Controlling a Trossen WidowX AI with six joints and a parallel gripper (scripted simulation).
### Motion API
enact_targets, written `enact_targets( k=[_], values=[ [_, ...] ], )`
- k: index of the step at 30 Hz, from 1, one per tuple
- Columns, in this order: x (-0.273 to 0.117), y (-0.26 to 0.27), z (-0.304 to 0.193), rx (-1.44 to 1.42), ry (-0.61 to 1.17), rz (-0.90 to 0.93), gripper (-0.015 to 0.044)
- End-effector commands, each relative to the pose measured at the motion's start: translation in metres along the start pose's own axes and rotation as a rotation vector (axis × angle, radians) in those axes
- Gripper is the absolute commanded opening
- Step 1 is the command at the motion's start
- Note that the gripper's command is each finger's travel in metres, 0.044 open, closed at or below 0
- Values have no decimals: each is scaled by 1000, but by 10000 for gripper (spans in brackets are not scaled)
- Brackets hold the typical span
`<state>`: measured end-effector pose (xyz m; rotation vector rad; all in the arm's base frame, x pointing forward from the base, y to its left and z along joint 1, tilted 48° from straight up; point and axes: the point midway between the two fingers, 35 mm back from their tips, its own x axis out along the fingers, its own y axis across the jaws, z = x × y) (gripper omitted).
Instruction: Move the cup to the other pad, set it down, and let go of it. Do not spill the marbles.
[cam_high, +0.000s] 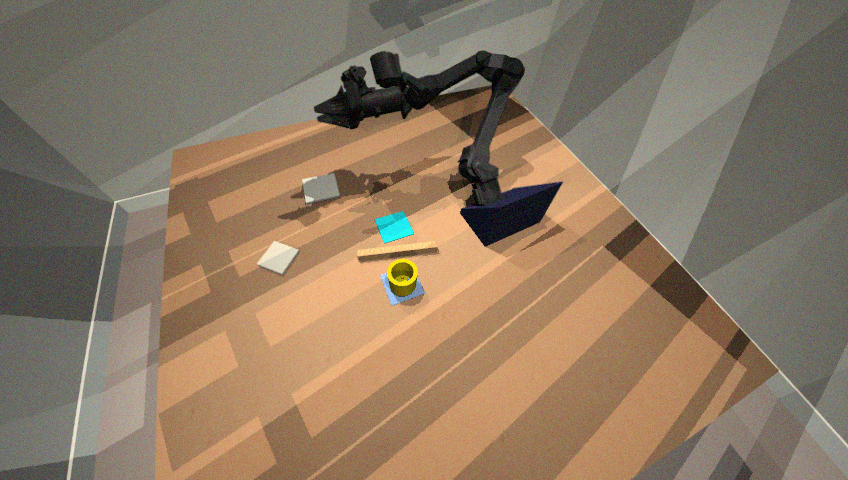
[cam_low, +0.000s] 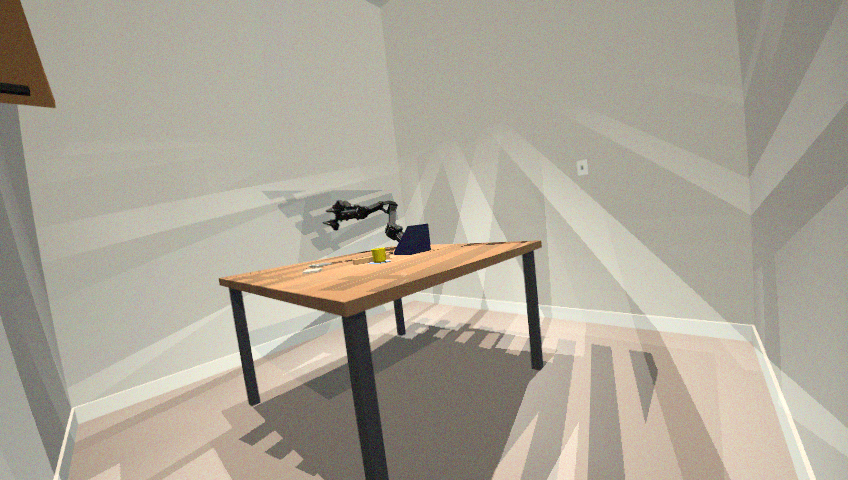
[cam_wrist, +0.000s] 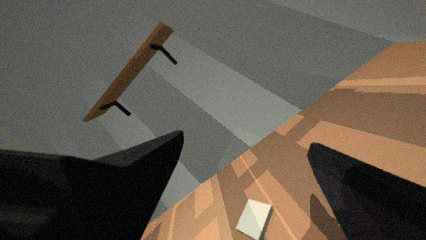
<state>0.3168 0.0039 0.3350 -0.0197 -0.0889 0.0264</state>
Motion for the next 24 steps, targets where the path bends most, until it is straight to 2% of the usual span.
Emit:
enact_targets(
  k=[1,4,9,16,24],
  values=[
    [1,0,-1,5,6,1,374],
    [12,6,-23,82,99,5,295],
    [38,33,-105,328,439,-40,167],
    [32,76,-208,543,877,-310,167],
    [-7,106,-284,520,1113,-706,167]
  ],
)
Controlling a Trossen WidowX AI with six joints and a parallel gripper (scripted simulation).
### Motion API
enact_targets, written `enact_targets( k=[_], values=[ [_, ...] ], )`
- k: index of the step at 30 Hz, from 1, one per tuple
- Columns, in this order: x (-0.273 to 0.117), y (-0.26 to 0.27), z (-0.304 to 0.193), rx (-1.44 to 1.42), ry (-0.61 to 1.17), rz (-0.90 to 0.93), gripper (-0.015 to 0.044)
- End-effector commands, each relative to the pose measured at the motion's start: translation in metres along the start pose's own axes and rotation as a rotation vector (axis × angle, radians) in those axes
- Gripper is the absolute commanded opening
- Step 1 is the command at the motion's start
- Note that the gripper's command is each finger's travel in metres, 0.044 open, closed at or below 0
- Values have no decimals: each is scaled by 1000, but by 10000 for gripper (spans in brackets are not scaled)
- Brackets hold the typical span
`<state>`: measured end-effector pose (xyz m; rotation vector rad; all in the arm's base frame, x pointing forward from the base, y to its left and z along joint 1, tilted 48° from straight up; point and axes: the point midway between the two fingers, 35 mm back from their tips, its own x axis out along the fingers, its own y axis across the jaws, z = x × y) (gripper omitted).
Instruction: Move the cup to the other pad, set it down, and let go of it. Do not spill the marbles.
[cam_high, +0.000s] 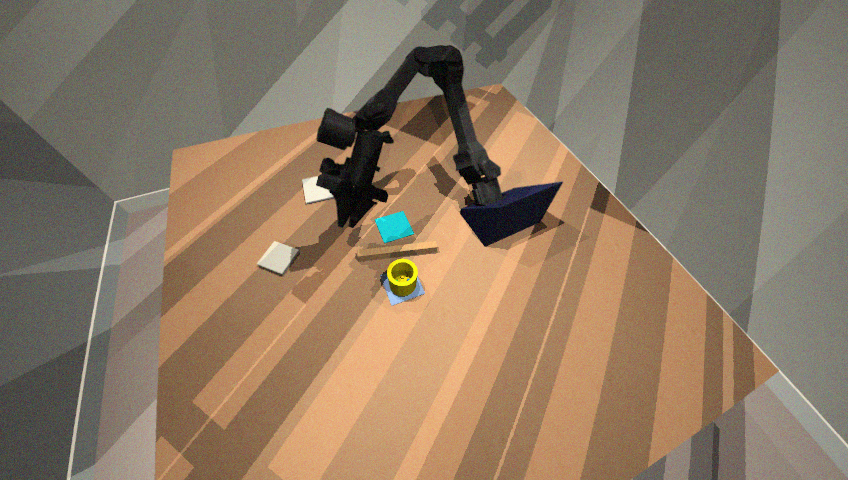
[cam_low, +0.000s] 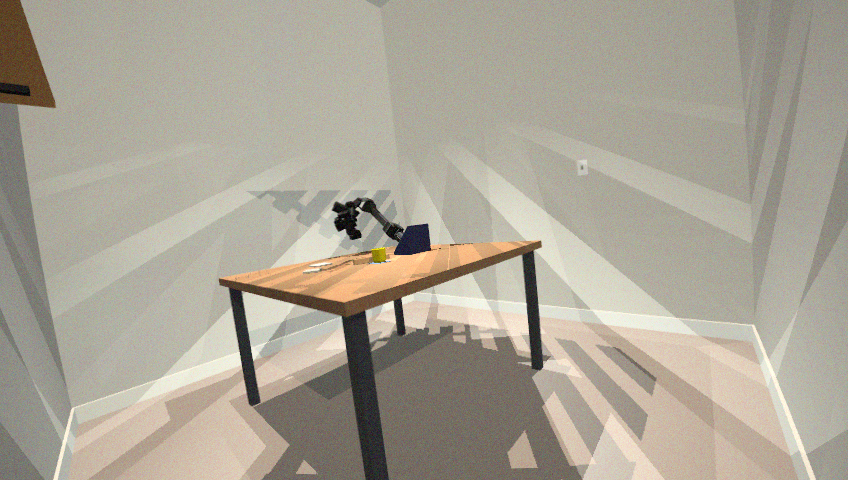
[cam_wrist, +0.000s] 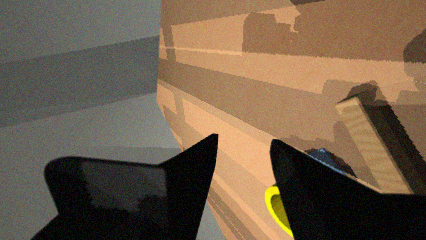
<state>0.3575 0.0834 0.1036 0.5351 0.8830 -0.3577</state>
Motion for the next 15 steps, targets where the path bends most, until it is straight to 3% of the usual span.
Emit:
enact_targets(
  k=[1,10,15],
  values=[
    [30,-14,-65,115,77,-358,167],
    [39,-45,-135,107,-142,-786,167],
    [38,-48,-142,93,-197,-824,167]
  ],
)
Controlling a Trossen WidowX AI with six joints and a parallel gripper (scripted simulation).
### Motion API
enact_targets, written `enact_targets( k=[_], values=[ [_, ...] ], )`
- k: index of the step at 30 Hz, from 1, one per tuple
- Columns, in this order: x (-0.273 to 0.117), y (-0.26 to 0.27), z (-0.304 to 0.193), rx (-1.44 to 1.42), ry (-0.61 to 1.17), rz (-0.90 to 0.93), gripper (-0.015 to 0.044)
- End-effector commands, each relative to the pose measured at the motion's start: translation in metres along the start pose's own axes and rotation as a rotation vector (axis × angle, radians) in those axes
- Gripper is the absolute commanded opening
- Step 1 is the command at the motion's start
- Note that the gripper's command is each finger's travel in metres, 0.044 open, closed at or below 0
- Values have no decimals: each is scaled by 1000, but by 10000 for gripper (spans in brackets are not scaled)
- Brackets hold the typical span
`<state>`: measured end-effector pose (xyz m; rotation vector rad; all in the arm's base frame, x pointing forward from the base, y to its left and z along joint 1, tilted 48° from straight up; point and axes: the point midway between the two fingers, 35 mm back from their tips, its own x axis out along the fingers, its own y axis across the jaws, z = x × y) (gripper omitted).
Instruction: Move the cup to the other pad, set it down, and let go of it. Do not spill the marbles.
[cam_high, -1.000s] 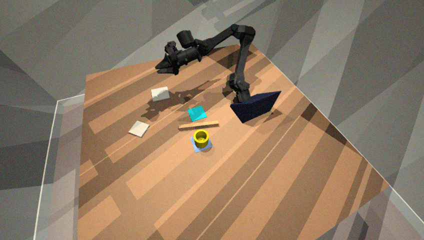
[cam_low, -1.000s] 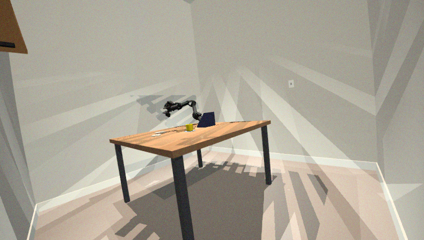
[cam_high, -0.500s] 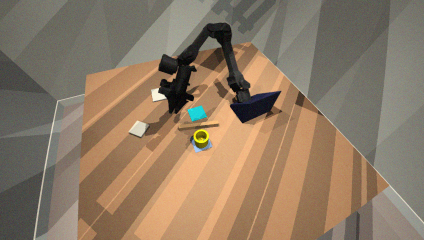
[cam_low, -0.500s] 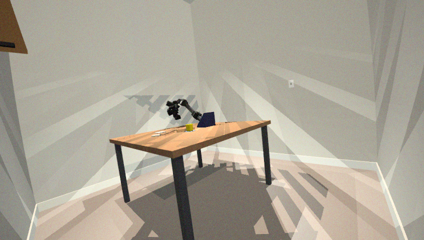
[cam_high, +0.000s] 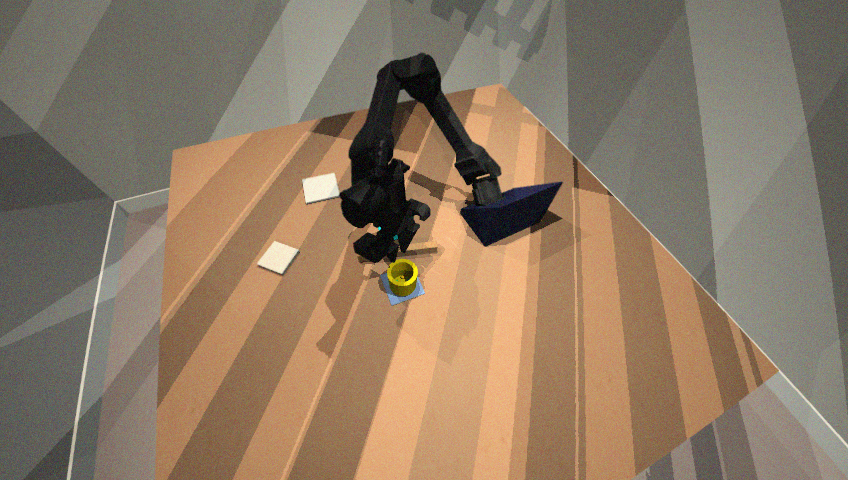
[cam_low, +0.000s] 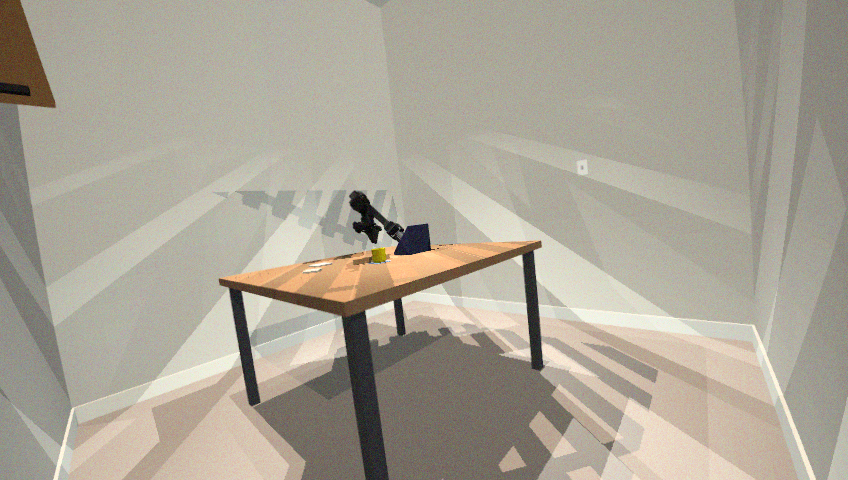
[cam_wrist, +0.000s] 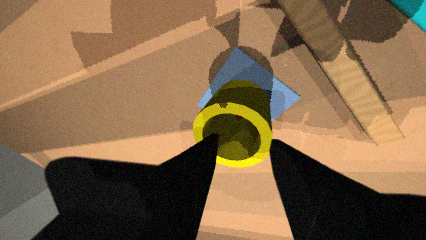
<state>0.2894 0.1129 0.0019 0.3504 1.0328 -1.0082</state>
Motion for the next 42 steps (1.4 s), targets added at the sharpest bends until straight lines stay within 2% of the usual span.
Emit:
enact_targets(
  k=[1,15,42],
  values=[
    [5,-10,-28,36,-207,-162,167],
    [7,-12,-29,36,-207,-162,167],
    [50,-18,-20,36,-207,-162,167]
  ],
)
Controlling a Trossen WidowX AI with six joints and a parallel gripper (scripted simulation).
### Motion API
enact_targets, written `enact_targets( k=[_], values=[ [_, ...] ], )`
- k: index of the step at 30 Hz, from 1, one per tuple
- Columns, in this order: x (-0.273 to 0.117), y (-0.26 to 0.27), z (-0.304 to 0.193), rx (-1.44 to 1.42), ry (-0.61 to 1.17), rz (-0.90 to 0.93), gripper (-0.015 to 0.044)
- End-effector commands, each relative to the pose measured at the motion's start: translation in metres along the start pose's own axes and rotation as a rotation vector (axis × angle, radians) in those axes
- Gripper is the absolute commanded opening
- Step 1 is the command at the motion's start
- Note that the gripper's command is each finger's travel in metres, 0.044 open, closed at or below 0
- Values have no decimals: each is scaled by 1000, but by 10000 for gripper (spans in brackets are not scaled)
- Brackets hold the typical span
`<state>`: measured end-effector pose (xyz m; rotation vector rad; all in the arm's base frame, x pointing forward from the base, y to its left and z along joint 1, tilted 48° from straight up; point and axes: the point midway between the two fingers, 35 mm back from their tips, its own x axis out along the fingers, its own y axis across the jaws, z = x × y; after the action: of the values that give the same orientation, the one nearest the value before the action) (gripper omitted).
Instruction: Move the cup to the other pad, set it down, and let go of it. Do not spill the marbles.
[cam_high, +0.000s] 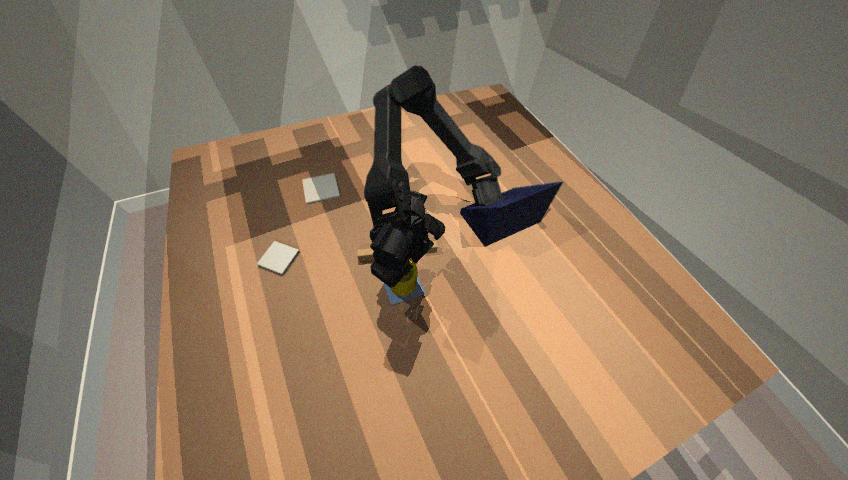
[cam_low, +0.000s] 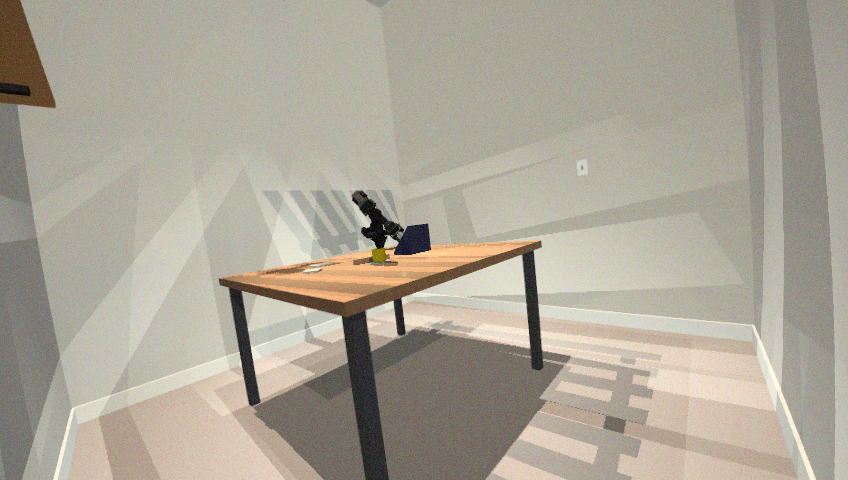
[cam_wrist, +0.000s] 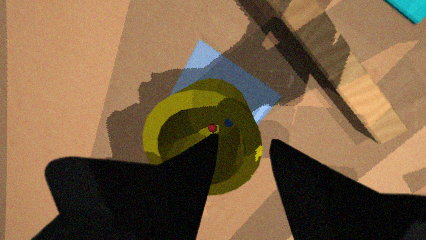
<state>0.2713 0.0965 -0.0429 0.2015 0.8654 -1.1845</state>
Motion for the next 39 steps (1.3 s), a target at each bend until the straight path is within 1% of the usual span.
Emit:
enact_targets(
  k=[1,11,19,39],
  values=[
    [9,-2,0,-9,-6,-3,167],
    [25,-4,1,-9,-8,-4,167],
    [26,-4,1,-9,-8,-5,167],
    [24,-3,0,-1,-3,-3,33]
  ],
)
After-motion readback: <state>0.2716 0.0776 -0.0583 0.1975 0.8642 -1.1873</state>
